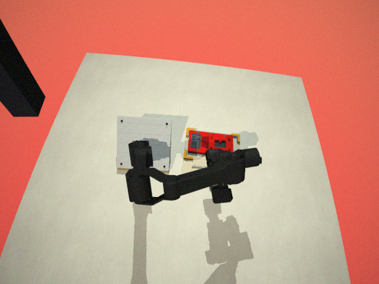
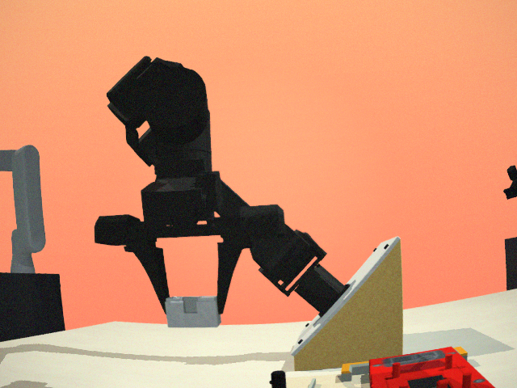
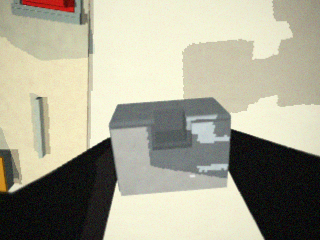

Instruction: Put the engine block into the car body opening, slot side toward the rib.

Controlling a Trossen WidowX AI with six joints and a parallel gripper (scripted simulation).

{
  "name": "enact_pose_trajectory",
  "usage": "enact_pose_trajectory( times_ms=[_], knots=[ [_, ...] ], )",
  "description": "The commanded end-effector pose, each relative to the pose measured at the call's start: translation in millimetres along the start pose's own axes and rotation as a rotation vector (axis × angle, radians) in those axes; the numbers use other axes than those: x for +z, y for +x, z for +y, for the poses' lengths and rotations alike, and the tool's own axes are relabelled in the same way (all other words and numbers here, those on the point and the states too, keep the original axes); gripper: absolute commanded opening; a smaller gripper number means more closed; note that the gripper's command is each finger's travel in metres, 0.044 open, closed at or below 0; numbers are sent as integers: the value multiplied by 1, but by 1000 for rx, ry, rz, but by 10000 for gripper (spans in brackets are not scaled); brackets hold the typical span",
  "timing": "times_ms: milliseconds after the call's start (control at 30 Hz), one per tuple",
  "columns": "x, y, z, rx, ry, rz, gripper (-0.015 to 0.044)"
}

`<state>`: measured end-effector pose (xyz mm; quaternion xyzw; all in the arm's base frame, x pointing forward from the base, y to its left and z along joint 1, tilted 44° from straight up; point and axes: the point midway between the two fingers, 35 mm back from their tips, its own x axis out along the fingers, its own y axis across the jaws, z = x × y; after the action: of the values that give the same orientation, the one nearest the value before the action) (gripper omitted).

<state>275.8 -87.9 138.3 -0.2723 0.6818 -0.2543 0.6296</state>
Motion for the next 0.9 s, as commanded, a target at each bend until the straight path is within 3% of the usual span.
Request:
enact_pose_trajectory(
  times_ms=[0,233,500,867],
  knots=[
    [-2,-13,-1,3,6,-3,0],
    [-6,-30,-4,-1,6,-2,0],
    [-5,-14,-3,-1,6,-6,0],
    [-11,-16,-3,8,4,-171,0]
  ],
)
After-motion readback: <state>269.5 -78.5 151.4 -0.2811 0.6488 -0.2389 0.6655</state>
